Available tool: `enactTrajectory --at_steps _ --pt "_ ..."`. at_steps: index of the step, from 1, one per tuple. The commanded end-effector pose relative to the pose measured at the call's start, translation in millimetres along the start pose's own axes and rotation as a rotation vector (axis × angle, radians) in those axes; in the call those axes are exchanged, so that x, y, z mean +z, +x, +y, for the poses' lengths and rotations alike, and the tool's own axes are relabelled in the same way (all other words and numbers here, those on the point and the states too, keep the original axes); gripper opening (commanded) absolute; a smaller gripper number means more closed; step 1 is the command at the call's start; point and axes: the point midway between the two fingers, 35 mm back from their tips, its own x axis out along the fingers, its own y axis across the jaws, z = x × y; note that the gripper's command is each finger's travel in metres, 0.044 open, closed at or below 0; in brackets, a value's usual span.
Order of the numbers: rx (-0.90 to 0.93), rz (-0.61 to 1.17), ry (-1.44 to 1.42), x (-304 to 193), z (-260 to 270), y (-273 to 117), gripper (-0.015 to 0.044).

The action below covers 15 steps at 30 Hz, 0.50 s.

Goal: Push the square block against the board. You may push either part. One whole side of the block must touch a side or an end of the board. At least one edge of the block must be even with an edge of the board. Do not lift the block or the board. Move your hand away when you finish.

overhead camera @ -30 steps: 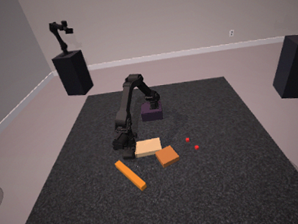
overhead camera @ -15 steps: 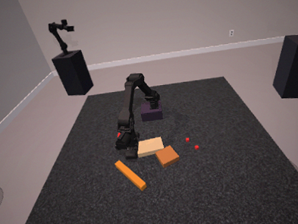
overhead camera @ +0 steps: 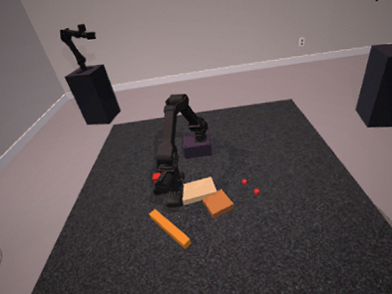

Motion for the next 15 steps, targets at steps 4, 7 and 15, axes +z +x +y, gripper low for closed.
enactTrajectory --at_steps 4,7,15 --pt "-0.019 0.014 -0.004 -15 -6 5 0.0" --pt "-0.019 0.014 -0.004 -18 -6 5 0.0" --pt "-0.019 0.015 -0.004 -25 -7 5 0.0"
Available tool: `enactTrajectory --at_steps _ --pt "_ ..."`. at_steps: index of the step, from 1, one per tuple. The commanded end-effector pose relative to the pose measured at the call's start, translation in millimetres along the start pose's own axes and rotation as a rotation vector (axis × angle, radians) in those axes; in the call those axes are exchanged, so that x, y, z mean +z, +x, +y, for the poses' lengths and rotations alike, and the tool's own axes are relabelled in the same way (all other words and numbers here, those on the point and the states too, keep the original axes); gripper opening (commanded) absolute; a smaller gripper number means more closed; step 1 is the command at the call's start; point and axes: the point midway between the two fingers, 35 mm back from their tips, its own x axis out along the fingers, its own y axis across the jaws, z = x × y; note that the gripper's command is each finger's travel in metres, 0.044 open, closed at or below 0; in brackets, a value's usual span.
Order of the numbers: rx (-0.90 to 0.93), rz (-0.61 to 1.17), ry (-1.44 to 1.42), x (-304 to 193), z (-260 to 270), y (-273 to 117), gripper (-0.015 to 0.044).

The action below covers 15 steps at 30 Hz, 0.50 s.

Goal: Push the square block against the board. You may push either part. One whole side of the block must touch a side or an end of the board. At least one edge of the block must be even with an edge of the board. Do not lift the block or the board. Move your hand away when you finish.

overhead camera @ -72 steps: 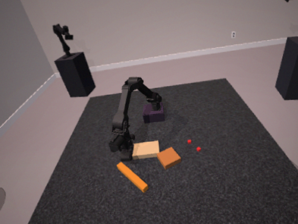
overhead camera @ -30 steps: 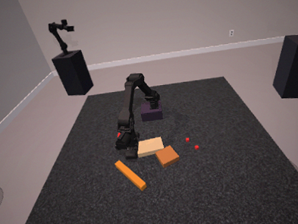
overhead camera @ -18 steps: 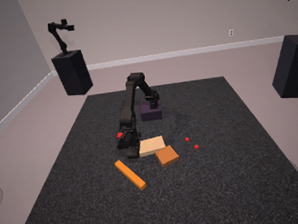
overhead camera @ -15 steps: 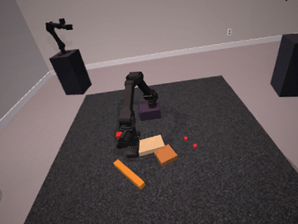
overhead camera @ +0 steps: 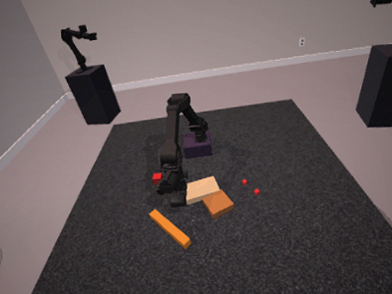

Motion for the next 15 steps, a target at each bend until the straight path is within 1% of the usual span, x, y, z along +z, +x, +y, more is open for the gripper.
enactTrajectory --at_steps 1,15 --pt "-0.017 0.014 -0.004 -12 -6 4 0.0" --pt "-0.017 0.015 -0.004 -21 -6 4 0.0"
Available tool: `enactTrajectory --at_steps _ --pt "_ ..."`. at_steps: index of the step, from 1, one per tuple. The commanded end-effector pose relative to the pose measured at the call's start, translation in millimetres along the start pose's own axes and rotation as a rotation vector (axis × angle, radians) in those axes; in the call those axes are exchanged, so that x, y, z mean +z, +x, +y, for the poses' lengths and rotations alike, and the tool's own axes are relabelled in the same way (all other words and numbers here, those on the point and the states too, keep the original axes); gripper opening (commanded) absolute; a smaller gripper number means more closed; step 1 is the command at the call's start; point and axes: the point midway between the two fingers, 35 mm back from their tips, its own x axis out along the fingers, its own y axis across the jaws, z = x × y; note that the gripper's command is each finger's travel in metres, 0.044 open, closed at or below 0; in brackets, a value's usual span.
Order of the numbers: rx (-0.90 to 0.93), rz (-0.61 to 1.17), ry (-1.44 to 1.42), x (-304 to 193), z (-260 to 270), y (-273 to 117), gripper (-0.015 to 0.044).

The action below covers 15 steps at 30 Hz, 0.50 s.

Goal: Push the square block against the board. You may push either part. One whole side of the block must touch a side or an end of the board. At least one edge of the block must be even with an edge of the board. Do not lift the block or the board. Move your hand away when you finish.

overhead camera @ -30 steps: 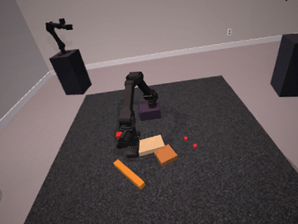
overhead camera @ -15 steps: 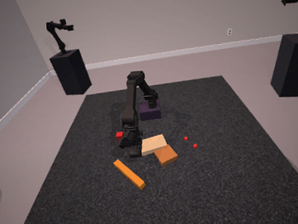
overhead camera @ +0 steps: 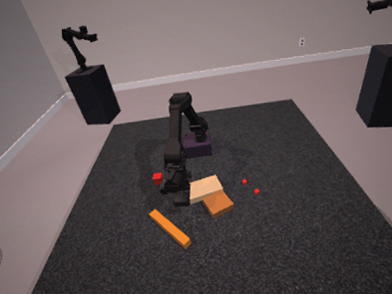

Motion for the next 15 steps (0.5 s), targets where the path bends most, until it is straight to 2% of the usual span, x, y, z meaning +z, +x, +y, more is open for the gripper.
enactTrajectory --at_steps 1,15 --pt "-0.018 0.013 -0.002 -5 -5 5 0.0" --pt "-0.018 0.011 -0.002 17 -2 5 0.0"
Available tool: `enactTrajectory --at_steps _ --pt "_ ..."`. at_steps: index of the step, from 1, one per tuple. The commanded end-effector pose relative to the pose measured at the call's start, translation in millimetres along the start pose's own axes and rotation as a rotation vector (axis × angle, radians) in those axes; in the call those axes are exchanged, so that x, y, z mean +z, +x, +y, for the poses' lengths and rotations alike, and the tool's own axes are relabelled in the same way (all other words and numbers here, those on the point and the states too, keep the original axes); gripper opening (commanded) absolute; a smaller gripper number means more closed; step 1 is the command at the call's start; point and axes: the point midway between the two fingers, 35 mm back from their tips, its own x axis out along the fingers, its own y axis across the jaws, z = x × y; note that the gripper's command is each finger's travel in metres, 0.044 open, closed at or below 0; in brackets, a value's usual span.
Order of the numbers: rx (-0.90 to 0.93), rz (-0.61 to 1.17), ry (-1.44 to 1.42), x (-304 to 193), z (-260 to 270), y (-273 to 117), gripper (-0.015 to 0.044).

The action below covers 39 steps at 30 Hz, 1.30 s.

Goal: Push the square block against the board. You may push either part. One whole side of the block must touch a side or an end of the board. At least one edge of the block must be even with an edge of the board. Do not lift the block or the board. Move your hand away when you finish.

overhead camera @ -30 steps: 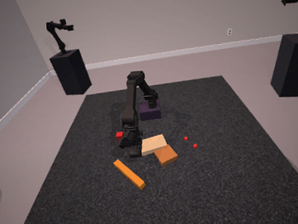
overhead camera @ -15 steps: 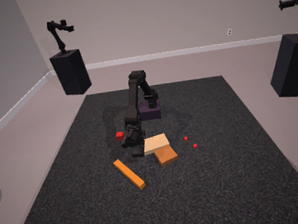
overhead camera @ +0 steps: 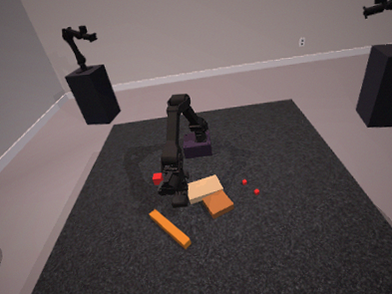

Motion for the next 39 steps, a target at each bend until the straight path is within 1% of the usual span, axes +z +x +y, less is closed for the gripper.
enactTrajectory --at_steps 1,21,22,23,25,27,34,39 --pt "0.008 0.001 -0.005 8 4 -2 0.0" --pt "0.008 -0.002 -0.005 38 6 -2 0.0" --pt "0.004 0.0 0.001 33 4 -4 0.0" --pt "0.005 0.0 0.0 33 5 -13 0.0" --pt "0.007 -0.001 -0.004 33 5 -44 0.0" --pt "0.008 -0.001 -0.005 33 4 -57 0.0" --pt "0.008 -0.001 -0.011 33 3 -57 0.0" --pt "0.008 -0.002 -0.16 29 -5 -58 0.0"
